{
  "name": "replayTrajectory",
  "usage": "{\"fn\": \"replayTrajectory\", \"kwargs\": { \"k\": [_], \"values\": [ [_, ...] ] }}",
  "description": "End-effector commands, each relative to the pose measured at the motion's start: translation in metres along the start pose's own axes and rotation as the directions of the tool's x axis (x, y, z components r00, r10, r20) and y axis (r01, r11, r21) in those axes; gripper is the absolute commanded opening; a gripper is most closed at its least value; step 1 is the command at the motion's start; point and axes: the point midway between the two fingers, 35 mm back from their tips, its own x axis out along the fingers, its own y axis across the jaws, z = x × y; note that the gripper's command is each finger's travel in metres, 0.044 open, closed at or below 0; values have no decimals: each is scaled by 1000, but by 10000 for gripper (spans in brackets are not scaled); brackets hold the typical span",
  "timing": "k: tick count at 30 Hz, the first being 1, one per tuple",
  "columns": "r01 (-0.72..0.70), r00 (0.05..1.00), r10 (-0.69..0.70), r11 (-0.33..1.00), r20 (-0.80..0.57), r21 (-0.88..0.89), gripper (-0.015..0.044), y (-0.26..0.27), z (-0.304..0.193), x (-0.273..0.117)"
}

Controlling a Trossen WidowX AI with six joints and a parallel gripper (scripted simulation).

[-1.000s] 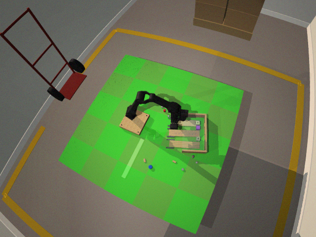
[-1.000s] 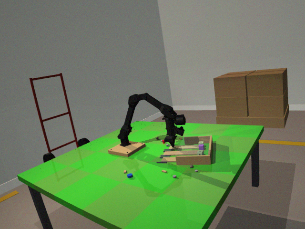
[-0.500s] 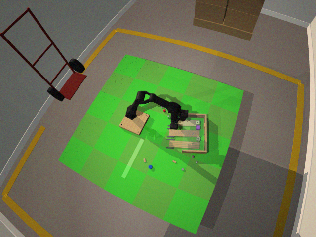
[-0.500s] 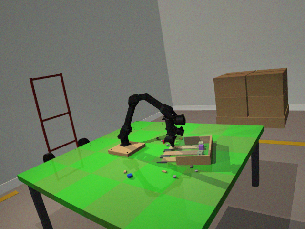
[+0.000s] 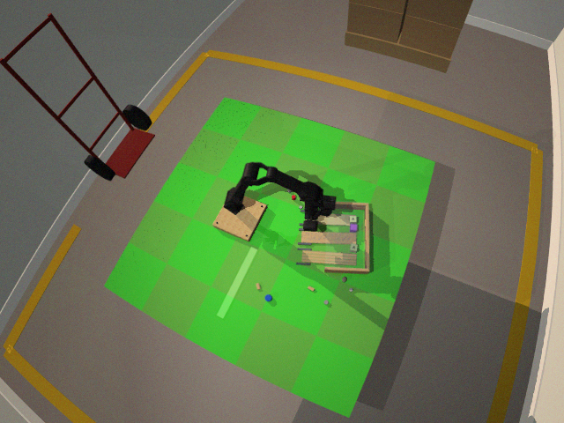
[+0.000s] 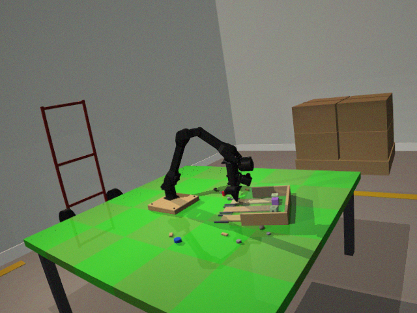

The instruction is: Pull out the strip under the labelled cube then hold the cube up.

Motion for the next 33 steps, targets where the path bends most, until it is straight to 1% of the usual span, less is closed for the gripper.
{"fn": "replayTrajectory", "kwargs": {
  "k": [1, 27, 33],
  "values": [
    [-2, 1000, 2, 1000, 1, -4, 0, 0, 0, 1],
    [-2, 1000, 2, 1000, 1, -4, 0, 0, 0, 4],
    [-2, 1000, 2, 1000, 0, -4, 0, 0, -8, 4]
  ]
}}
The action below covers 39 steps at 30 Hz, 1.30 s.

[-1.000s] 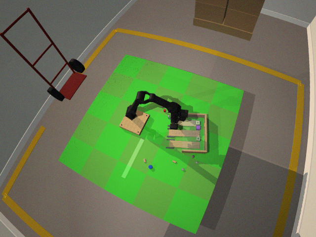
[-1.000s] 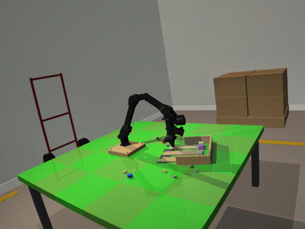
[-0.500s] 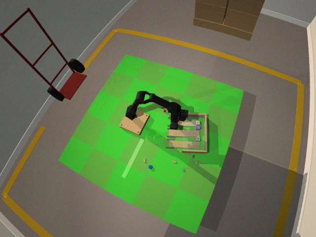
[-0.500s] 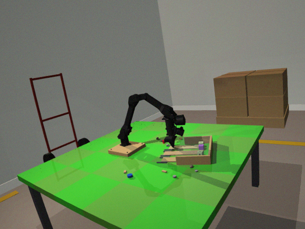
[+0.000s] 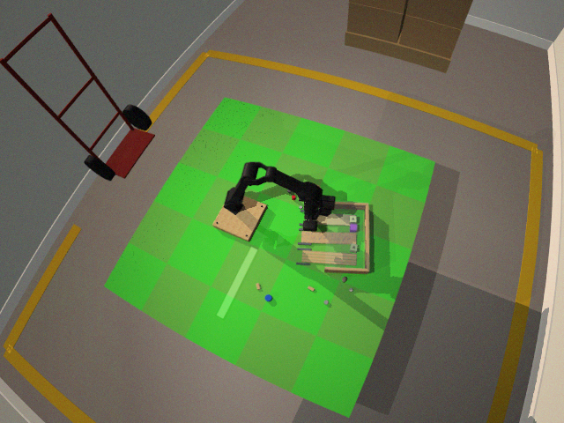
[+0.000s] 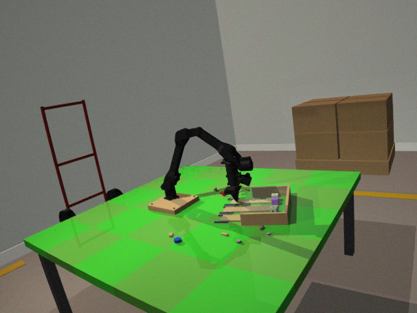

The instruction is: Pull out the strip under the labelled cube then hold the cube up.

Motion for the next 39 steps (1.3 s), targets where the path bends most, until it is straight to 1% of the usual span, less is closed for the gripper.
{"fn": "replayTrajectory", "kwargs": {
  "k": [1, 13, 27, 39],
  "values": [
    [-2, 1000, 1, 1000, -14, -4, 0, 0, -9, 4],
    [-1, 1000, 1, 1000, -16, -4, 0, 0, -28, 4],
    [-1, 1000, 1, 1000, -15, -4, 0, 0, -17, -6],
    [-1, 1000, 1, 1000, -16, -4, 0, -1, -32, 1]
  ]
}}
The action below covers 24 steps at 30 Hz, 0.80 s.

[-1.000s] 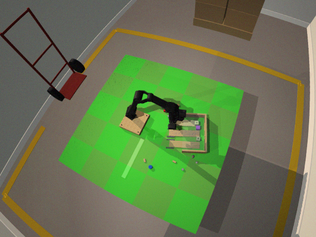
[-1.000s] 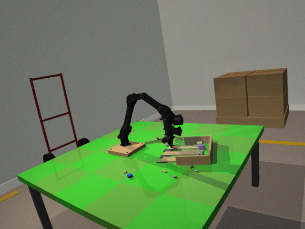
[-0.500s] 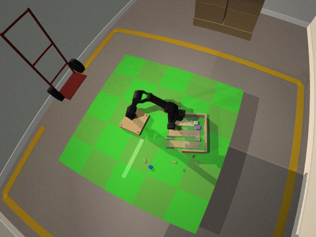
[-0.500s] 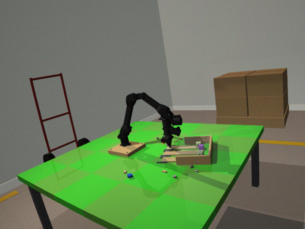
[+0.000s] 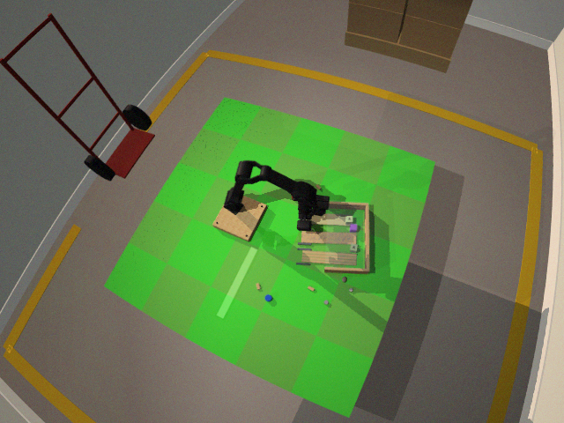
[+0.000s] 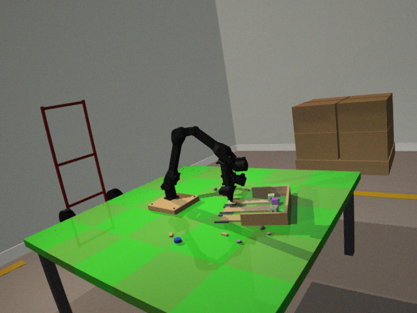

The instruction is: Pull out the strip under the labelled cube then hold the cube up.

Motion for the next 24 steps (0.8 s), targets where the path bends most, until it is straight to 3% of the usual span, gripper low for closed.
{"fn": "replayTrajectory", "kwargs": {
  "k": [1, 24],
  "values": [
    [-1, 1000, 1, 1000, -4, -4, 0, 0, -7, 3],
    [-1, 1000, 1, 1000, -6, -4, 0, 0, -43, 7]
  ]
}}
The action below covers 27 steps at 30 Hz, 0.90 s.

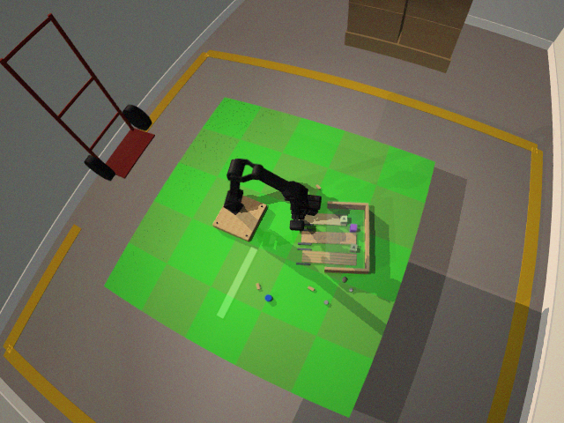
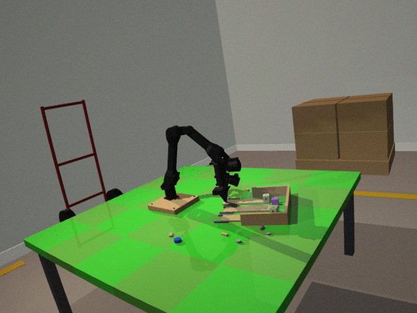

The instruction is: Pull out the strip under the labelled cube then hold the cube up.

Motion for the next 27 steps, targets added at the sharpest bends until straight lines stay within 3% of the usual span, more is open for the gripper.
{"fn": "replayTrajectory", "kwargs": {
  "k": [1, 27],
  "values": [
    [-2, 1000, 2, 1000, -24, -4, 0, 0, -13, 5],
    [-2, 1000, 2, 1000, -27, -4, 0, 0, -52, 6]
  ]
}}
